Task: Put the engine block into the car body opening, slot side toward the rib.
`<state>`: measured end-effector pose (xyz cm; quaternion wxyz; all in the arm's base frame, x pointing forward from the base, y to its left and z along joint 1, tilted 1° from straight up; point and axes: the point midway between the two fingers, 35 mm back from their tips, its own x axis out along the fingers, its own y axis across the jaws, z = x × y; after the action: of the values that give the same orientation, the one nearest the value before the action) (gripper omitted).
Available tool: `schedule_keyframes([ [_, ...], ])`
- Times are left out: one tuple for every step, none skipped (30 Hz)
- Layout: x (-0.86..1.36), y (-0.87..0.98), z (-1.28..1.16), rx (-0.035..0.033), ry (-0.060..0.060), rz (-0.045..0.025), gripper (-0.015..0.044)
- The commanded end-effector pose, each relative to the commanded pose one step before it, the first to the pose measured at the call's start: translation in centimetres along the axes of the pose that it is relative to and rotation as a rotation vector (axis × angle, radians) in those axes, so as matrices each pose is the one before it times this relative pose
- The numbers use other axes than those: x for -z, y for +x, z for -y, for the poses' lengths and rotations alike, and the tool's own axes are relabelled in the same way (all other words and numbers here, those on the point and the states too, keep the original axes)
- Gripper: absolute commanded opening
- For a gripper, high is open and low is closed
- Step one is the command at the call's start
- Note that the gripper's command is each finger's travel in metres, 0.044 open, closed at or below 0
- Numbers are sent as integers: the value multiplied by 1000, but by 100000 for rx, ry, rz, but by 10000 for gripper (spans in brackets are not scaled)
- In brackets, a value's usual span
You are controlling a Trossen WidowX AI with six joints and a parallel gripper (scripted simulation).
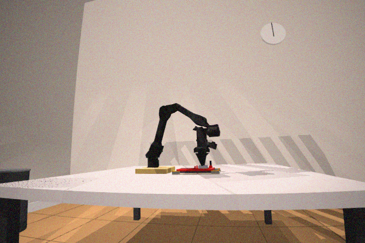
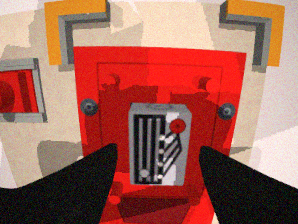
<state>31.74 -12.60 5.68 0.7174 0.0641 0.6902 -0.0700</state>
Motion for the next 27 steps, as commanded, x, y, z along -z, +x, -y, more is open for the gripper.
schedule_keyframes([
  [1,-2,15,93,-17,-19,342],
  [0,0,0,0,0,0,368],
  [0,0,0,0,0,0,394],
  [0,0,0,0,0,0,420],
  [0,0,0,0,0,0,440],
  [0,0,0,0,0,0,440],
  [0,0,0,0,0,0,440],
  [0,0,0,0,0,0,440],
  [0,0,0,0,0,0,440],
  [0,0,0,0,0,0,440],
  [0,0,0,0,0,0,440],
  [0,0,0,0,0,0,440],
  [0,0,0,0,0,0,440],
  [0,0,0,0,0,0,440],
  [0,0,0,0,0,0,440],
  [0,0,0,0,0,0,440],
  [0,0,0,0,0,0,440],
  [-9,-307,-12,77,30,1,440],
  [-8,-771,-33,191,75,2,440],
  [2,-309,-13,76,30,0,440],
  [0,0,0,0,0,0,440],
  [0,0,0,0,0,0,440],
  [0,0,0,0,0,0,440],
  [0,0,0,0,0,0,440],
  [0,0,0,0,0,0,440],
  [0,0,0,0,0,0,440],
  [0,0,0,0,0,0,440],
])
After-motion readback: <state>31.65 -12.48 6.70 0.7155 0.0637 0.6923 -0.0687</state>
